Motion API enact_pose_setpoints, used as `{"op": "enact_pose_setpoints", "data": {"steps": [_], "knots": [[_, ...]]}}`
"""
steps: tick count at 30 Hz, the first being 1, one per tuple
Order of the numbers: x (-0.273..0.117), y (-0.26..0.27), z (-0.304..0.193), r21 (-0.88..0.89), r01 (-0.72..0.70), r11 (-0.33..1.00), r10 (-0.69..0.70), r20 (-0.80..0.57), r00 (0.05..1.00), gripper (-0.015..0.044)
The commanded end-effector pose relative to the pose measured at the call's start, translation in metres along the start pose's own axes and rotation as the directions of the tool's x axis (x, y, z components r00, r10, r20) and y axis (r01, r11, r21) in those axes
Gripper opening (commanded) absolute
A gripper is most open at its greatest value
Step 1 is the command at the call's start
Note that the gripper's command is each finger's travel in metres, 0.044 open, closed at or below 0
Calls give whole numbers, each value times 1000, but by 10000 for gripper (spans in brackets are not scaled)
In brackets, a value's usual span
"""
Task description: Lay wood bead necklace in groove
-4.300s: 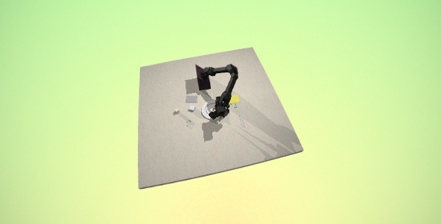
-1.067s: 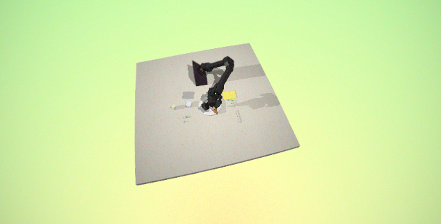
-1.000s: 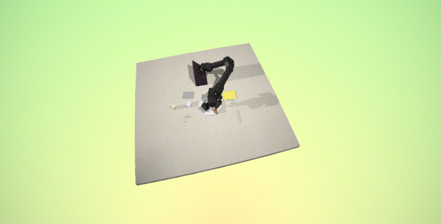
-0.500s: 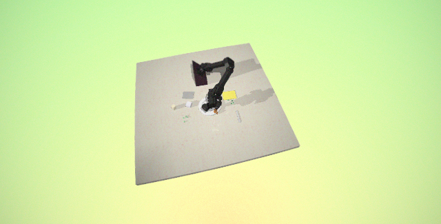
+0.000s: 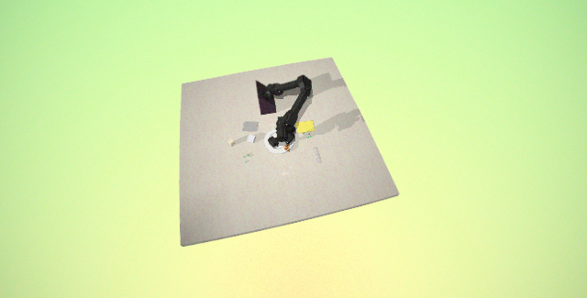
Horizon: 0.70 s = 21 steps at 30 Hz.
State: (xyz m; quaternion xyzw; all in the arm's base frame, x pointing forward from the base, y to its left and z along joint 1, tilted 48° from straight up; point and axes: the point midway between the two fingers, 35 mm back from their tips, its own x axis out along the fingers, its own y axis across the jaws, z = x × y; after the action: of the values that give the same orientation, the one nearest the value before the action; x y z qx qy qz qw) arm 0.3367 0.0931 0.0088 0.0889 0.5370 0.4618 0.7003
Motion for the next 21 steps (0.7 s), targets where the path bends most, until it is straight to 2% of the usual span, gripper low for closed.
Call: {"op": "enact_pose_setpoints", "data": {"steps": [1, 21], "knots": [[0, 0, 0, -2, 0, 1000, 0, -1, 1000, 440], [-7, 0, 0, -7, 3, 1000, -3, 4, 1000, 440]]}}
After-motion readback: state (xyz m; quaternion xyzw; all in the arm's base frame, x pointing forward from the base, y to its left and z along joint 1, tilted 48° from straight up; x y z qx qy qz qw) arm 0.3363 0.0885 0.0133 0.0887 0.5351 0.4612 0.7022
